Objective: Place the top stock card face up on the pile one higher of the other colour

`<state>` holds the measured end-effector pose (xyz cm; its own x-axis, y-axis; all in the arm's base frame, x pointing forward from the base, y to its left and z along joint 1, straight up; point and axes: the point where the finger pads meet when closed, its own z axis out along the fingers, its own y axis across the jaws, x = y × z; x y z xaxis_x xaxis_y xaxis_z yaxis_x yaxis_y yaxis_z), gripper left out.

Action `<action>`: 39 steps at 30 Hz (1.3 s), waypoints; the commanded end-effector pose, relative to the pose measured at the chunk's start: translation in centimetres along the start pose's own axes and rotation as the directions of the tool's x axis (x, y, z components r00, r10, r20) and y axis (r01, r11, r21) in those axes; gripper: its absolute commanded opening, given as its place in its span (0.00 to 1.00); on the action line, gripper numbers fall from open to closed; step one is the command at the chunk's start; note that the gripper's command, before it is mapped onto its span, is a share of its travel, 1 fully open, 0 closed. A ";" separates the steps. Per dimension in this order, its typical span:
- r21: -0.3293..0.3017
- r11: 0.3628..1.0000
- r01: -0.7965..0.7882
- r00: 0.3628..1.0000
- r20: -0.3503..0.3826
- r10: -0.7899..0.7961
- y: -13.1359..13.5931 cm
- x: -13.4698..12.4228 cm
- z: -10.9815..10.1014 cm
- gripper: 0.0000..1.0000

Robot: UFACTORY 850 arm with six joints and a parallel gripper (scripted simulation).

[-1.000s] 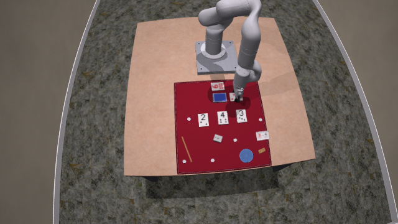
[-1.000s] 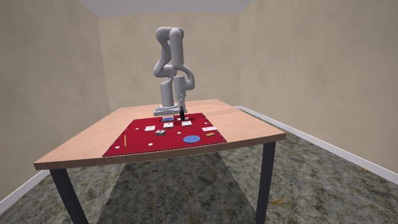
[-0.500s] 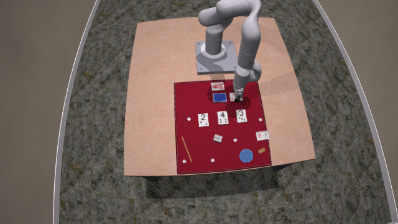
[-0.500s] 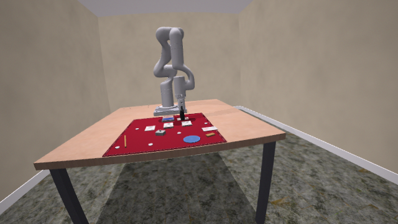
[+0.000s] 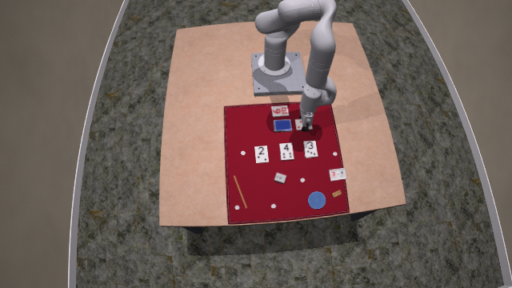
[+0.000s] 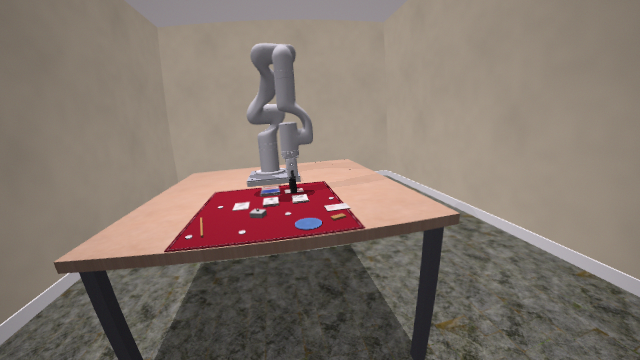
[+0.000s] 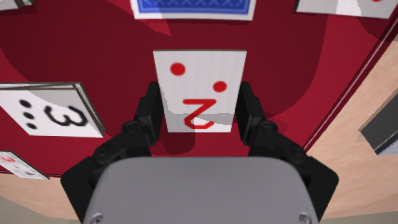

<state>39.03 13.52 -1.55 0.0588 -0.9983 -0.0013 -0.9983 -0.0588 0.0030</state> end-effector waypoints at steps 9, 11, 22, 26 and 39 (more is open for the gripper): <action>0.002 1.000 0.000 1.000 0.000 0.000 -0.1 0.0 -2.0 0.63; 0.002 1.000 0.000 1.000 0.000 0.000 -0.1 0.0 -3.0 0.63; 0.002 1.000 0.000 1.000 0.000 0.000 -0.1 0.0 -3.9 0.63; 0.002 1.000 0.000 1.000 0.000 0.000 -0.1 0.0 -3.9 0.63; 0.002 0.998 0.061 0.998 0.000 -0.061 -0.6 -0.1 -4.0 0.63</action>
<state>39.33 13.56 2.36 0.0910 -0.9959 -0.0010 -0.9958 -0.0910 0.0030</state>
